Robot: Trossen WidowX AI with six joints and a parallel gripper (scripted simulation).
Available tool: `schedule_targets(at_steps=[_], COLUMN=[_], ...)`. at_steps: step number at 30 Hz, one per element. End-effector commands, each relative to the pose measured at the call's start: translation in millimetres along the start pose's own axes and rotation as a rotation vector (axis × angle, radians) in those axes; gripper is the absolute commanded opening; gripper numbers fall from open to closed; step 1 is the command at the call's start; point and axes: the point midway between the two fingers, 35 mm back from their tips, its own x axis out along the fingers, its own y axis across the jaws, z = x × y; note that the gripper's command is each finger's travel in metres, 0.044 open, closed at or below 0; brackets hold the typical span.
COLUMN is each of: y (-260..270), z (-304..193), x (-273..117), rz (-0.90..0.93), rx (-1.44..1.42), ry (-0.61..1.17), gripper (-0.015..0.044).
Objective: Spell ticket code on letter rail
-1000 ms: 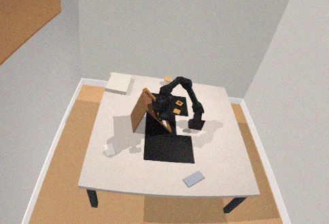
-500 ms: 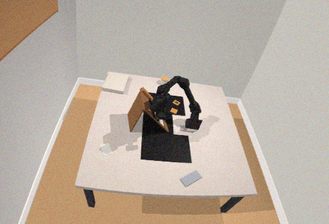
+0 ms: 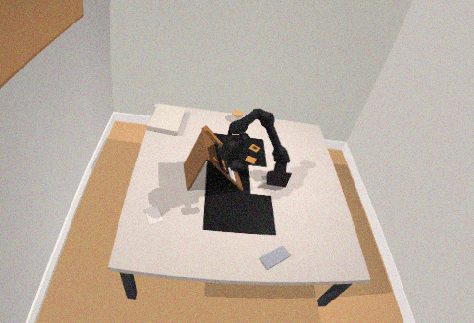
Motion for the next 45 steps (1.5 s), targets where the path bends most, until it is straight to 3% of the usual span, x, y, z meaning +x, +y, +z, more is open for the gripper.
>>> schedule_targets(at_steps=[1,10,27,31,45], y=[-1.8,-2.0,-89.5,-102.5,-102.5], z=[-3.2,-6.9,-71.1,-85.8,-85.8], x=[-5.2,-9.9,-118.3,-126.3,-126.3], rz=[0.006,0.006,0.004,0.002,0.002], rx=[0.007,0.007,-0.013,-0.004,-0.004], ry=[0.0,0.0,-0.601,-0.687,-0.687], gripper=[0.0,0.0,0.044,0.044,0.044])
